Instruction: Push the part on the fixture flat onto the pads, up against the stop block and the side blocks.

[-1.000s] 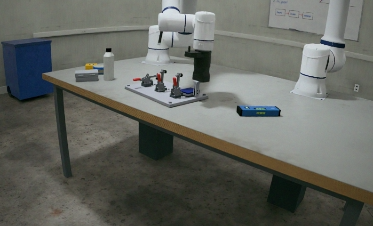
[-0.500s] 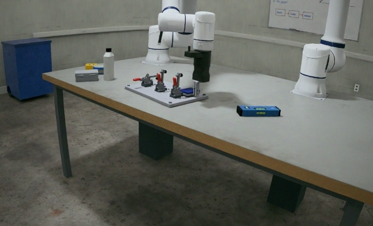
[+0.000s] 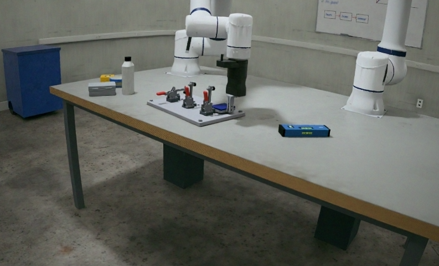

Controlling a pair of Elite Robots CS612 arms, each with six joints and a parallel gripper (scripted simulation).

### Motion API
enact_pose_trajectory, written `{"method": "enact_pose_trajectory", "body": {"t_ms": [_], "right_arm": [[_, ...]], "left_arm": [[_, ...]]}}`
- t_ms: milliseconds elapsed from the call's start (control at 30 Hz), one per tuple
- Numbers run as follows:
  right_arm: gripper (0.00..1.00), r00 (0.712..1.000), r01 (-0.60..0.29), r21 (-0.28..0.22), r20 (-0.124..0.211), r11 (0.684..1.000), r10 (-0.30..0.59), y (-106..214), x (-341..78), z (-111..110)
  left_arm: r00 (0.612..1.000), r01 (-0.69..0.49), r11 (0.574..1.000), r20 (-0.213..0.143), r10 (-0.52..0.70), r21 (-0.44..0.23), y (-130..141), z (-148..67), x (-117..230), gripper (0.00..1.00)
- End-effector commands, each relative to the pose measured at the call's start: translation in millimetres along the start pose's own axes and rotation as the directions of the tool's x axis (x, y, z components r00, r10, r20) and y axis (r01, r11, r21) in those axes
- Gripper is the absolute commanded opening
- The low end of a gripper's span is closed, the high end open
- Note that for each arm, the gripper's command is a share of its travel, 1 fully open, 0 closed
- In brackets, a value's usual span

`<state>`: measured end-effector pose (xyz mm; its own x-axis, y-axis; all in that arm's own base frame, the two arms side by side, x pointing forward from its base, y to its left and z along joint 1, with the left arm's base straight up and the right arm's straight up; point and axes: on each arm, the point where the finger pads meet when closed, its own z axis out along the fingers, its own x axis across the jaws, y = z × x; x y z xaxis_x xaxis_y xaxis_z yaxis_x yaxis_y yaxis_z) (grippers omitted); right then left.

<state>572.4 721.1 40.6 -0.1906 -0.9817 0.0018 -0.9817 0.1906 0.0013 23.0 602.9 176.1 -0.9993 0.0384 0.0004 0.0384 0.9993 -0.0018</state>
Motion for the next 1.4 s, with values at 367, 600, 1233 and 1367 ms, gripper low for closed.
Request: {"method": "enact_pose_trajectory", "body": {"t_ms": [367, 600, 1233, 1367], "right_arm": [[0.0, 1.0, 0.0, 0.001, 0.002, 1.0, 0.0, -0.5, -0.2, -1.5], [0.0, 1.0, 0.0, 0.001, 0.002, 1.0, 0.0, -0.5, 2.4, -1.4], [0.0, 1.0, 0.0, 0.001, 0.002, 1.0, 0.0, -0.5, 3.8, -1.4], [0.0, 1.0, 0.0, 0.001, 0.002, 1.0, 0.0, -0.5, 3.9, -1.4]], "left_arm": [[1.0, 0.0, 1.0, 0.0, 0.0, -0.002, 0.7, -0.9, -0.2, 1.0], [1.0, 0.0, 1.0, 0.0, 0.0, -0.002, 0.7, -0.9, -0.2, 1.0], [1.0, 0.0, 1.0, 0.0, 0.0, -0.002, 0.7, -0.9, -0.2, 1.0], [1.0, 0.0, 1.0, 0.0, 0.0, -0.002, 0.7, -0.9, -0.2, 1.0]]}}
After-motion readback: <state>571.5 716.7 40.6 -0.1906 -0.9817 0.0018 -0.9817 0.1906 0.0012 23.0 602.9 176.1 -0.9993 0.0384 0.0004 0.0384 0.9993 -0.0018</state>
